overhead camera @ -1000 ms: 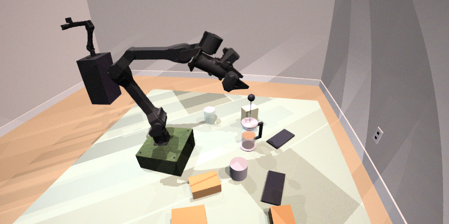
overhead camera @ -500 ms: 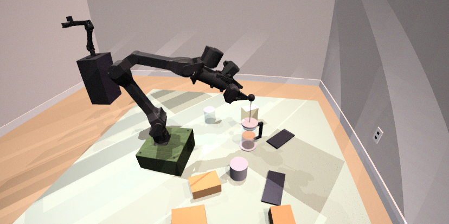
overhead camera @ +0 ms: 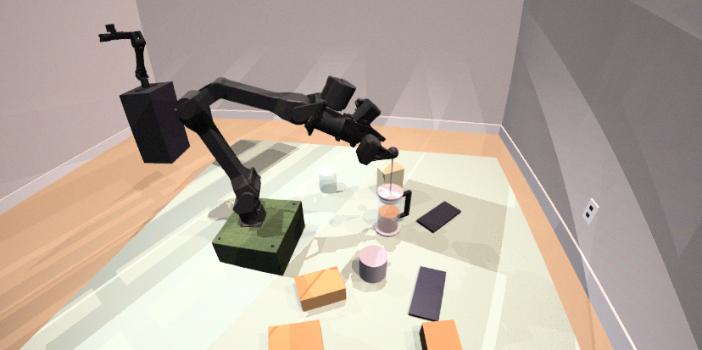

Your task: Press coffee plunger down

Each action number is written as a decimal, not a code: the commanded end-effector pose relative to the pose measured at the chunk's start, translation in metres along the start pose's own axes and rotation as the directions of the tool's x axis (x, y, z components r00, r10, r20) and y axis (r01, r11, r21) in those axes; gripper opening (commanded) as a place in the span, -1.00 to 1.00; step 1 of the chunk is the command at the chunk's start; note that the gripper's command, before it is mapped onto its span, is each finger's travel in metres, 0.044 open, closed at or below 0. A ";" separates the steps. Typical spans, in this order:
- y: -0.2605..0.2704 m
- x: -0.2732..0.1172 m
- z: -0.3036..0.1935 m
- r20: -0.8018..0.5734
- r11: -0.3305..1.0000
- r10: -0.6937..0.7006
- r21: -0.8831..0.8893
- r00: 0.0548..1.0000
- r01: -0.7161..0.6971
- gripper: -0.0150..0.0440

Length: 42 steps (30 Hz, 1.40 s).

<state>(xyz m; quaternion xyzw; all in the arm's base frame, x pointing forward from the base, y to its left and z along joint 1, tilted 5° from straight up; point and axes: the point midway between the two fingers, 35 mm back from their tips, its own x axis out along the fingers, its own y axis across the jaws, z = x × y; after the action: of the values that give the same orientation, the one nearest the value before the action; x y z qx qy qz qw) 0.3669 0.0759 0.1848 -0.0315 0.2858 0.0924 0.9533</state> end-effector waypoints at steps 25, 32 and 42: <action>-0.001 0.021 -0.003 -0.004 1.000 -0.003 -0.005 1.000 0.003 -0.06; -0.001 0.021 -0.003 -0.004 1.000 -0.003 -0.005 1.000 0.003 -0.06; -0.001 0.030 -0.013 -0.004 1.000 -0.003 -0.005 1.000 0.003 -0.06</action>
<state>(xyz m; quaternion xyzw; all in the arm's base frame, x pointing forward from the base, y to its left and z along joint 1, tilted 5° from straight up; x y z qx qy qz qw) 0.3848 0.0789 0.1686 -0.0314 0.2805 0.0916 0.9549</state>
